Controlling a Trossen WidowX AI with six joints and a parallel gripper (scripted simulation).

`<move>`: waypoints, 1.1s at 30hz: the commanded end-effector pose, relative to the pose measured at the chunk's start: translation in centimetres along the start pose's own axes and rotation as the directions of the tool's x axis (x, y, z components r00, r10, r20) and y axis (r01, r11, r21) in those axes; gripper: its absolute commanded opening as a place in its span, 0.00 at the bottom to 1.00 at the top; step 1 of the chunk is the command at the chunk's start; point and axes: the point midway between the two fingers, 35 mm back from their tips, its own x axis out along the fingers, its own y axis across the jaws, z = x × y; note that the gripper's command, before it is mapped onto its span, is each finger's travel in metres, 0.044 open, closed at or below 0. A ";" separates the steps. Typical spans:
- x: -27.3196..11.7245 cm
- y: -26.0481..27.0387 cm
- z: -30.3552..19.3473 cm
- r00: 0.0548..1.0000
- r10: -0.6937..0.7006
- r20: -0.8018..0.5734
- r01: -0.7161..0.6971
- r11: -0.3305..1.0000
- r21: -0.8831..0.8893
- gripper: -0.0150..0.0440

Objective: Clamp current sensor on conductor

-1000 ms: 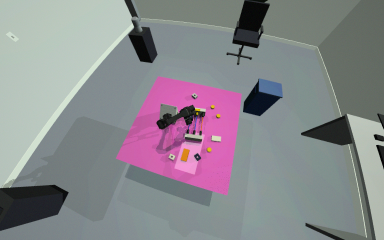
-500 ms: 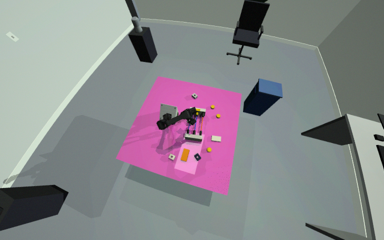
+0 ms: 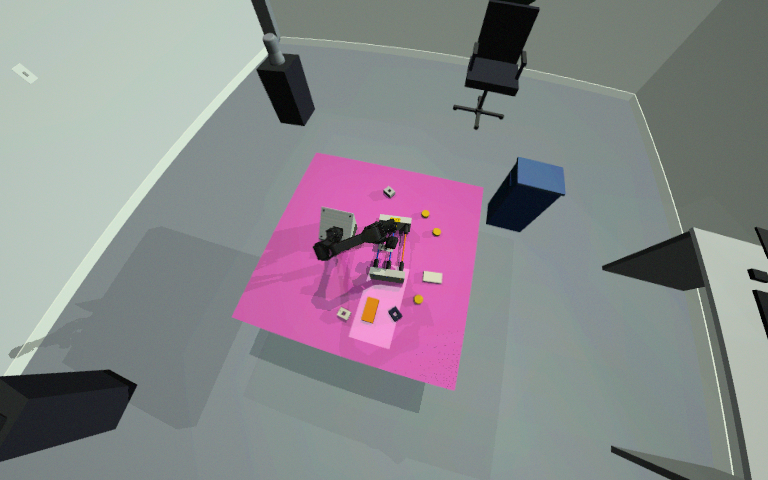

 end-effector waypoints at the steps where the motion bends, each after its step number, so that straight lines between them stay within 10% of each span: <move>1: 0.1 -1.0 -0.5 1.000 -0.028 -0.004 0.028 0.994 -0.103 0.25; 33: 3.9 -2.3 -1.0 0.999 -0.054 -0.009 0.050 0.969 -0.241 0.25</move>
